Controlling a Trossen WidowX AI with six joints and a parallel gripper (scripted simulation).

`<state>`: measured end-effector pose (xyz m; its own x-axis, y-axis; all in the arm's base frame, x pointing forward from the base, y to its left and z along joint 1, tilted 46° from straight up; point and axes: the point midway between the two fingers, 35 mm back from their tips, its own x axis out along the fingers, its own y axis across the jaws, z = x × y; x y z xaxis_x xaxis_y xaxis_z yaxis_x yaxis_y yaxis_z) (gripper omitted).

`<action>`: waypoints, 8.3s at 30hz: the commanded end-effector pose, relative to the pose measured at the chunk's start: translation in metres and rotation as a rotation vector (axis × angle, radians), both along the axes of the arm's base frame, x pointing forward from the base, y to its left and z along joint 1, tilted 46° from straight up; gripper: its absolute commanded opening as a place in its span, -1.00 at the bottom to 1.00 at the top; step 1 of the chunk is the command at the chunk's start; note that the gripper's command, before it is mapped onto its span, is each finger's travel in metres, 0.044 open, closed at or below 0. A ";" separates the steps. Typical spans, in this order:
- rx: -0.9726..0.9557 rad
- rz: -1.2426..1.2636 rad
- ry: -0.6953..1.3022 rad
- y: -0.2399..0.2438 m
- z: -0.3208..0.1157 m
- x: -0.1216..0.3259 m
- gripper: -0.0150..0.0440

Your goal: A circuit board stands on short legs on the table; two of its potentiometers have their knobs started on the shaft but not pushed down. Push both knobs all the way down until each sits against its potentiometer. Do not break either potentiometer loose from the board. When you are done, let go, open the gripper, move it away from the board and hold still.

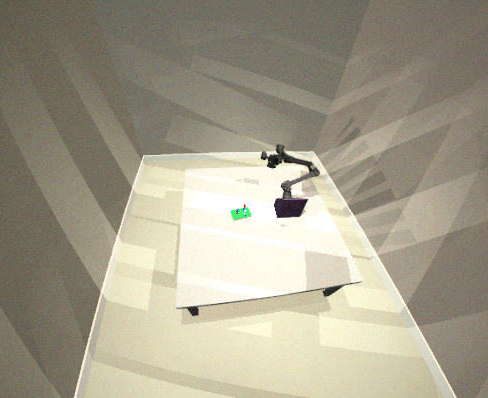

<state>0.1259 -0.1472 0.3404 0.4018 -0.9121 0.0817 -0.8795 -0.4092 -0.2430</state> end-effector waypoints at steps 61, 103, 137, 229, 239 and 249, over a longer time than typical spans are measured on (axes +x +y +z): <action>1.230 -0.414 -1.472 0.053 -0.182 0.204 -0.49; 0.744 -1.071 -2.793 0.118 -0.373 0.206 -0.49; 0.739 -1.068 -2.799 0.088 -0.402 0.206 -0.49; 0.738 -1.067 -2.799 0.077 -0.412 0.206 -0.49; 0.738 -1.067 -2.799 0.076 -0.412 0.206 -0.49; 0.738 -1.067 -2.799 0.076 -0.413 0.206 -0.49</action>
<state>0.3319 -0.0678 -0.0715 0.0090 -0.7223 -0.6915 0.9997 -0.0092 0.0226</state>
